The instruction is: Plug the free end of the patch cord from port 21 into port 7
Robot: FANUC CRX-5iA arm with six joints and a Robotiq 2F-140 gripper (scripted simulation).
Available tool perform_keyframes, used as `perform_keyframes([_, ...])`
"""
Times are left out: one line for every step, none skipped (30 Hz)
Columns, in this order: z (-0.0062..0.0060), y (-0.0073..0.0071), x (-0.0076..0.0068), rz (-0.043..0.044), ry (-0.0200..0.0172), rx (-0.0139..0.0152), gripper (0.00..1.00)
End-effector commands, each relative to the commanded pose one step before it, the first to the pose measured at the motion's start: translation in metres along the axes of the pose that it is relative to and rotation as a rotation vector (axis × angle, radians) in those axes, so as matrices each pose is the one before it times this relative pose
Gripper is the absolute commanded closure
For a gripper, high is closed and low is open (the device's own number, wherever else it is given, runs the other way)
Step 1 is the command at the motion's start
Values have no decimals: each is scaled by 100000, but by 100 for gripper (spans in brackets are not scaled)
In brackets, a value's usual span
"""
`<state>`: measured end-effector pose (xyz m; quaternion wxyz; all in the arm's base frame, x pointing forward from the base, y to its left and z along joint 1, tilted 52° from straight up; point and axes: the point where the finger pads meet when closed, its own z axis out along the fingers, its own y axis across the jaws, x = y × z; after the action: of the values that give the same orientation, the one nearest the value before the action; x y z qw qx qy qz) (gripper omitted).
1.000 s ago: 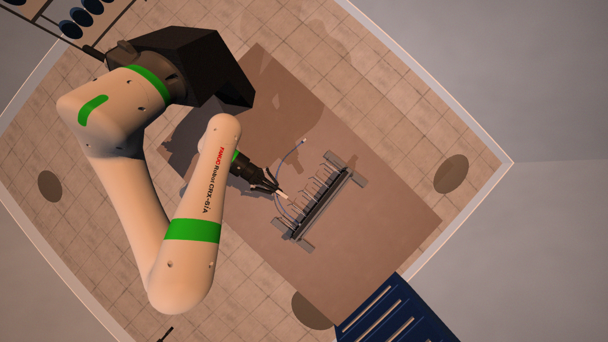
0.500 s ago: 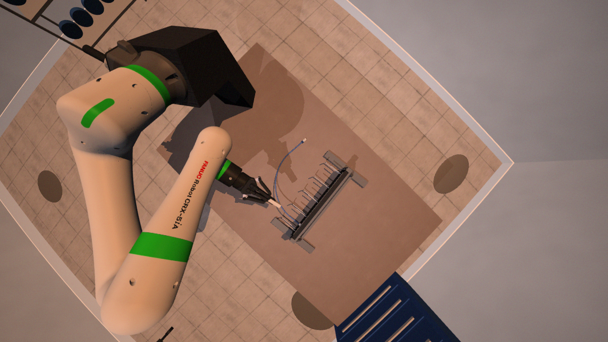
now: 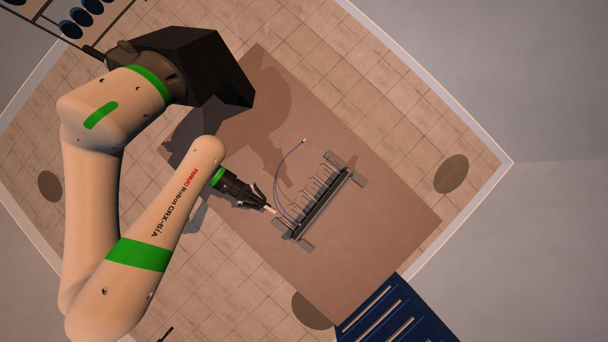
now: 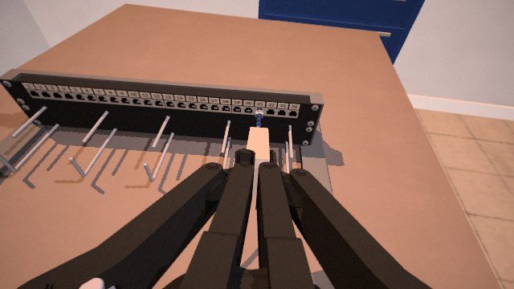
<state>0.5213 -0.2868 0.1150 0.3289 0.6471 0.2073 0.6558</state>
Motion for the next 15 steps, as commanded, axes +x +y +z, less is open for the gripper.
perform_keyframes([34, 19, 4, 13, 3, 17, 100])
perform_keyframes([87, 0, 0, -1, 0, 0, 100])
perform_keyframes([158, 0, 0, 0, 0, 0, 100])
perform_keyframes([242, 0, 1, 1, 0, -1, 100])
perform_keyframes([332, 0, 0, -1, 0, 0, 100])
perform_keyframes([425, 0, 0, 0, 0, 0, 100])
perform_keyframes([516, 0, 0, 0, 0, 0, 100])
perform_keyframes([603, 0, 1, 1, 0, 0, 100])
perform_keyframes([680, 0, -1, -1, 0, 0, 100])
perform_keyframes([747, 0, 1, 1, 0, 0, 100])
perform_keyframes([801, 0, 0, -1, 0, 0, 100])
perform_keyframes([0, 0, 0, 0, 0, 0, 100])
perform_keyframes([0, 0, 0, 0, 0, 0, 100])
perform_keyframes([841, 0, 0, 0, 0, 0, 100])
perform_keyframes([866, 0, 0, 1, 0, 0, 100])
